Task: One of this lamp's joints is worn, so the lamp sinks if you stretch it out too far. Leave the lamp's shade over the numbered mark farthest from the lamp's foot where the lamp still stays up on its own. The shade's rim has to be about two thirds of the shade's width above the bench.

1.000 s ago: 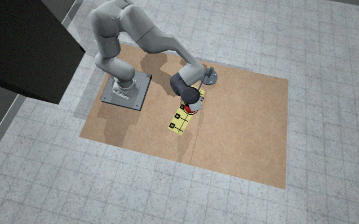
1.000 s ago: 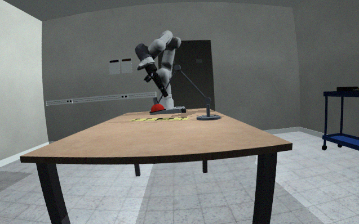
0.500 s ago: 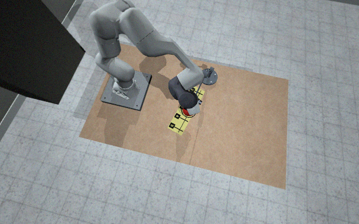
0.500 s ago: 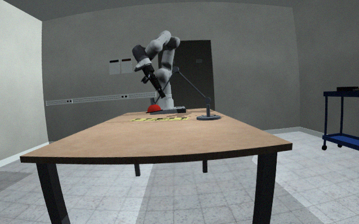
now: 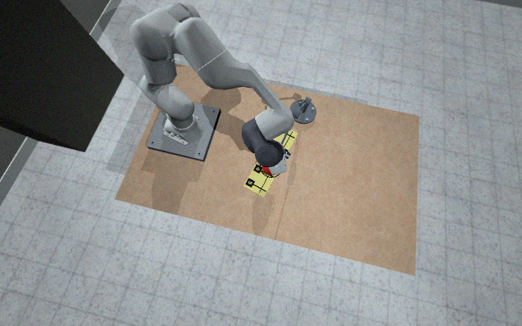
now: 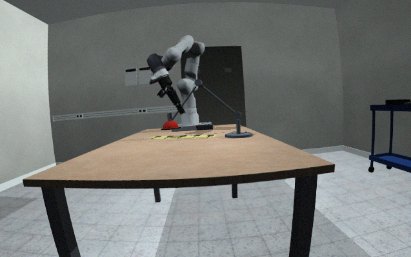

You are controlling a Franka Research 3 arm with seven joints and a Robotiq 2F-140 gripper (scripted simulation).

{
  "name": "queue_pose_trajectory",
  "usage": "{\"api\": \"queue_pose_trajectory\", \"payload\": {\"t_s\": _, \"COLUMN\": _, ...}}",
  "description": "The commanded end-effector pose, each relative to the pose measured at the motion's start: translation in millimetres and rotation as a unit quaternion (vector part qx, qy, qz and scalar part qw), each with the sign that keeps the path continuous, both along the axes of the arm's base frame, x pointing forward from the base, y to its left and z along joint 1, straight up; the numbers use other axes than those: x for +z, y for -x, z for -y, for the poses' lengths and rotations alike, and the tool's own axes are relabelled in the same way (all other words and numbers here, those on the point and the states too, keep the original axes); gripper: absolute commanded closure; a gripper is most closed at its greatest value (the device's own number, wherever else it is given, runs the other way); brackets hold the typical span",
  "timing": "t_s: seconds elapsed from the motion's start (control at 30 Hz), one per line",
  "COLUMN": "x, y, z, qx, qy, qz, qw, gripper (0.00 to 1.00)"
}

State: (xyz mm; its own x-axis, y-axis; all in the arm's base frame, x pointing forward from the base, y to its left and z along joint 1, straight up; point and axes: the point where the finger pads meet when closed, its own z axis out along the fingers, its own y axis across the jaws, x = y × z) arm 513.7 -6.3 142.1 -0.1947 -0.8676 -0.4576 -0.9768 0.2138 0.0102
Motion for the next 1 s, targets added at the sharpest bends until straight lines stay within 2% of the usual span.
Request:
{"api": "queue_pose_trajectory", "payload": {"t_s": 0.0, "x": -0.7, "y": -0.5, "z": 22.9, "qx": 0.004, "qy": 0.007, "qz": 0.008, "qw": 1.0, "gripper": 0.9}}
{"api": "queue_pose_trajectory", "payload": {"t_s": 0.97, "x": -1.0, "y": -0.9, "z": 30.9, "qx": 0.004, "qy": 0.007, "qz": 0.008, "qw": 1.0, "gripper": 0.9}}
